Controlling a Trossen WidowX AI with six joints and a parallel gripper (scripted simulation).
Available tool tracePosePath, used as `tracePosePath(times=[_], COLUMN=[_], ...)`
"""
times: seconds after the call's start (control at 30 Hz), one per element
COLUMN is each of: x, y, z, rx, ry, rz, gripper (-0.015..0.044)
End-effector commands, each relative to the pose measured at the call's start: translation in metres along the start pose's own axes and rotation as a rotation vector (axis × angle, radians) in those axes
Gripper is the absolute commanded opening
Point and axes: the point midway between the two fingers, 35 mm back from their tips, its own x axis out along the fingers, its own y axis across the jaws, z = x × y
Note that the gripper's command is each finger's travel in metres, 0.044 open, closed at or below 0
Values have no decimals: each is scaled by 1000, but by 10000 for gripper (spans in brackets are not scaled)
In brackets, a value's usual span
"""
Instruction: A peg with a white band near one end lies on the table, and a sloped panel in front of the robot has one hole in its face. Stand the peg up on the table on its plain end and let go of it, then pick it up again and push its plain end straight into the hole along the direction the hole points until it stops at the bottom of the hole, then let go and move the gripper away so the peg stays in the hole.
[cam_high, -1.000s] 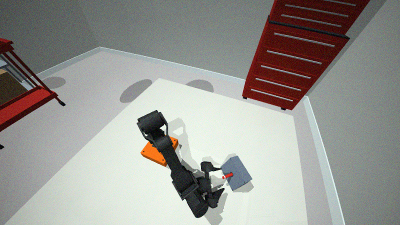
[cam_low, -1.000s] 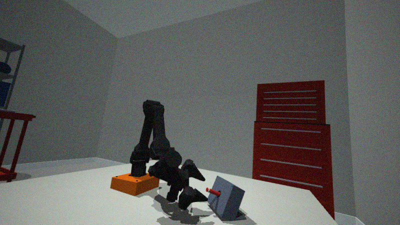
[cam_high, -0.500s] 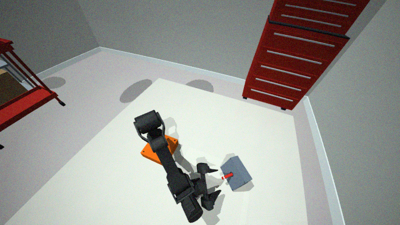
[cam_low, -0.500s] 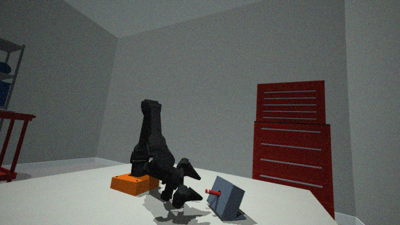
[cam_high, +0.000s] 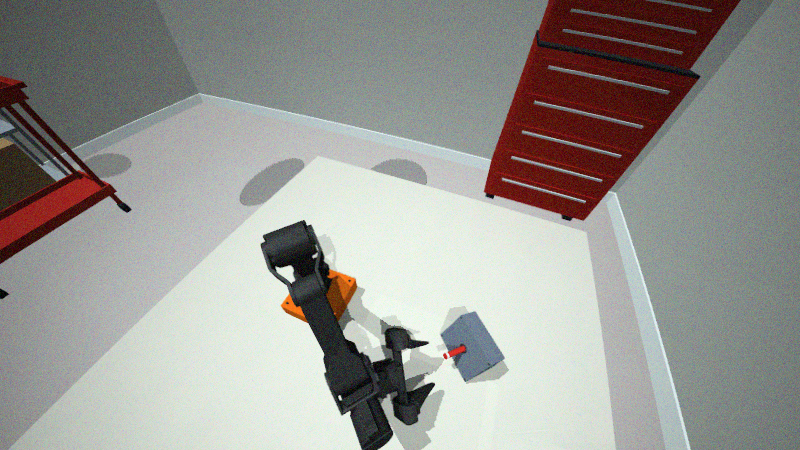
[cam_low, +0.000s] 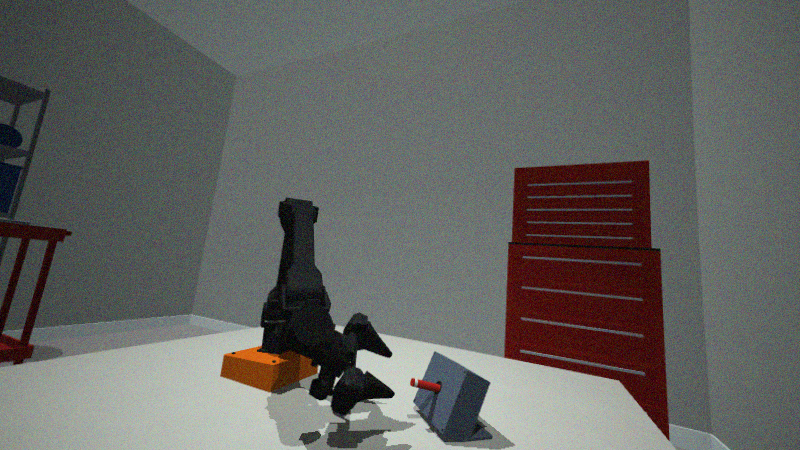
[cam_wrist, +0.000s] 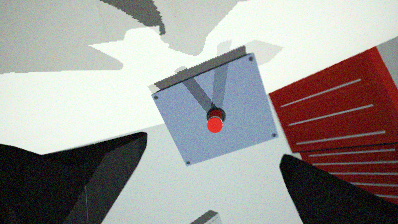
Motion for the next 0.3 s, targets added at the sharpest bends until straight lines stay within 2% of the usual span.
tracePosePath(times=[0.0, 0.27], x=[-6, -13], y=[0, -3], z=[-2, -8], rx=[-11, -11], ry=[9, 9], rz=[-1, -1], gripper=[440, 440])
